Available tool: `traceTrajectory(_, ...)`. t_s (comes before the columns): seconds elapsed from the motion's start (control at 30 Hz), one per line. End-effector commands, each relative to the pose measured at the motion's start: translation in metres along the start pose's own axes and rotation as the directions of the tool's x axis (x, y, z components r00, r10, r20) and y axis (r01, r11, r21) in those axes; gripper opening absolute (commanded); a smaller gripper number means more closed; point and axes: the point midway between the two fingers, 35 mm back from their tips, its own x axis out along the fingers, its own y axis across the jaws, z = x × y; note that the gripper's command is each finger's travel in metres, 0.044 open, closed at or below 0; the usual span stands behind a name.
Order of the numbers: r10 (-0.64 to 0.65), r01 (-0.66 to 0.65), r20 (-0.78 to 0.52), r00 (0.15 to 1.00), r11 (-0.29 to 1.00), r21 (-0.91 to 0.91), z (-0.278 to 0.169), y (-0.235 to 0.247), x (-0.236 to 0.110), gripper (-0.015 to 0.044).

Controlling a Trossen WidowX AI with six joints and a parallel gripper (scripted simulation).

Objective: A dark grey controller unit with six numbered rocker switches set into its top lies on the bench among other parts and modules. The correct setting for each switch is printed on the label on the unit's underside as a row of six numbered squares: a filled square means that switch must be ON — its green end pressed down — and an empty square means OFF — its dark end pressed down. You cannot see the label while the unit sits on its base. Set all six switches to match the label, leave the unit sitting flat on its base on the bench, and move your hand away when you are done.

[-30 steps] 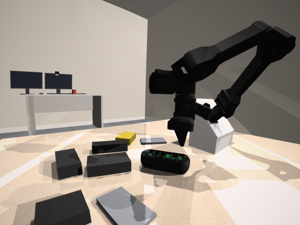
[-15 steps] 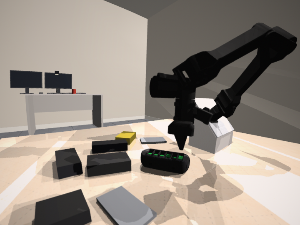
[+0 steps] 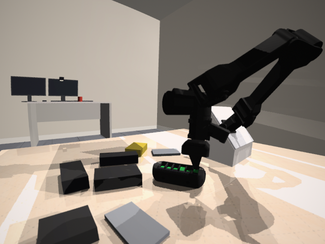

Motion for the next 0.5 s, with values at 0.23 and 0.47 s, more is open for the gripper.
traceTrajectory(0.23,-0.001,0.001,0.006,1.000,1.000,0.009,0.000,0.001,0.007,0.0000)
traceTrajectory(0.47,0.002,-0.002,0.001,1.000,1.000,0.006,-0.001,0.001,-0.015,0.0000)
